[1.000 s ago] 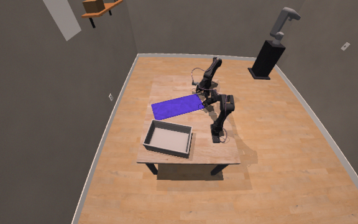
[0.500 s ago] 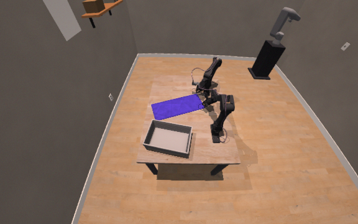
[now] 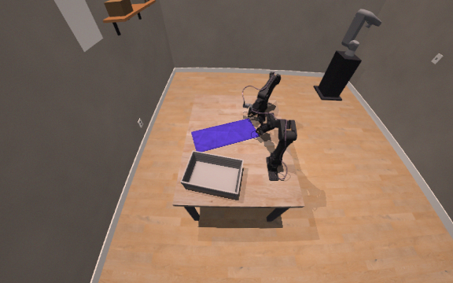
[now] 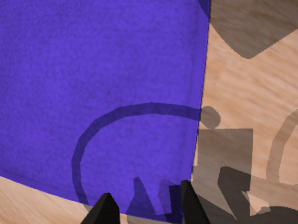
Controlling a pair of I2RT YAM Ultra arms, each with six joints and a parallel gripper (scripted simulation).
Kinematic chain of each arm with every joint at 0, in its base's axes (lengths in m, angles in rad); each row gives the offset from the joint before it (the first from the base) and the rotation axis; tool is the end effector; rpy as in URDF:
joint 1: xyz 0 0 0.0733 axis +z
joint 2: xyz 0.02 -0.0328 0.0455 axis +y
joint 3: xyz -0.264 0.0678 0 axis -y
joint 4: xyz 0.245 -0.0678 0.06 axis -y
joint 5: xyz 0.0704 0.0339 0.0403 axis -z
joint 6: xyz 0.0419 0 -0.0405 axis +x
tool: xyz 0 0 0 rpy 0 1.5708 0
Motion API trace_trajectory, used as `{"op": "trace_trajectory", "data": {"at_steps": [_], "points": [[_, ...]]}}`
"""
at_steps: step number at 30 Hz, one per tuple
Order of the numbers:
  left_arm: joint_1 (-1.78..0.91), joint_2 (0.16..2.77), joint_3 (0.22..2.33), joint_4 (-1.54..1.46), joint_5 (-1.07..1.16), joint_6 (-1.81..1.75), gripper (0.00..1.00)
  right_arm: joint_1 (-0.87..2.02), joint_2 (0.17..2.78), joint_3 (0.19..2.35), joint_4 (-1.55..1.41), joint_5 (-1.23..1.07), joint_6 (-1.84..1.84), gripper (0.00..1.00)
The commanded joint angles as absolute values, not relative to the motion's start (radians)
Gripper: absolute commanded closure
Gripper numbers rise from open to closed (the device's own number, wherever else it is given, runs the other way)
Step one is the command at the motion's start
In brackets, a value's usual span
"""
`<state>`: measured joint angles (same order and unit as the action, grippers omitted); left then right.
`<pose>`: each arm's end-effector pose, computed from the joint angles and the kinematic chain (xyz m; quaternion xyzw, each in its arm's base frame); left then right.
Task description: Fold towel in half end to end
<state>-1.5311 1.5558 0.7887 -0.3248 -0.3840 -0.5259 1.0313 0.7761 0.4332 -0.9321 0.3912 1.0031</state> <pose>0.0281 -0.2833 0.1589 0.4197 0.8575 -0.1037 0.2789 0.0714 0.0903 0.1734 0.0150 0.9705 0.0219 0.2395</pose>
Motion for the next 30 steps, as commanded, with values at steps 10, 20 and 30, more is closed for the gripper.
{"op": "trace_trajectory", "data": {"at_steps": [10, 20, 30], "points": [[-1.527, 1.530, 0.830, -0.318, -0.402, -0.538, 0.66, 1.032, 0.779, 0.436, -0.926, 0.403, 1.003, 0.66], [-1.521, 1.598, 0.791, -0.259, -0.402, -0.542, 0.66, 1.020, 0.798, 0.368, -0.851, 0.418, 0.984, 0.66], [-1.515, 1.665, 0.711, -0.150, -0.376, -0.530, 0.66, 1.073, 0.835, 0.273, -0.746, 0.419, 1.038, 0.66]]}}
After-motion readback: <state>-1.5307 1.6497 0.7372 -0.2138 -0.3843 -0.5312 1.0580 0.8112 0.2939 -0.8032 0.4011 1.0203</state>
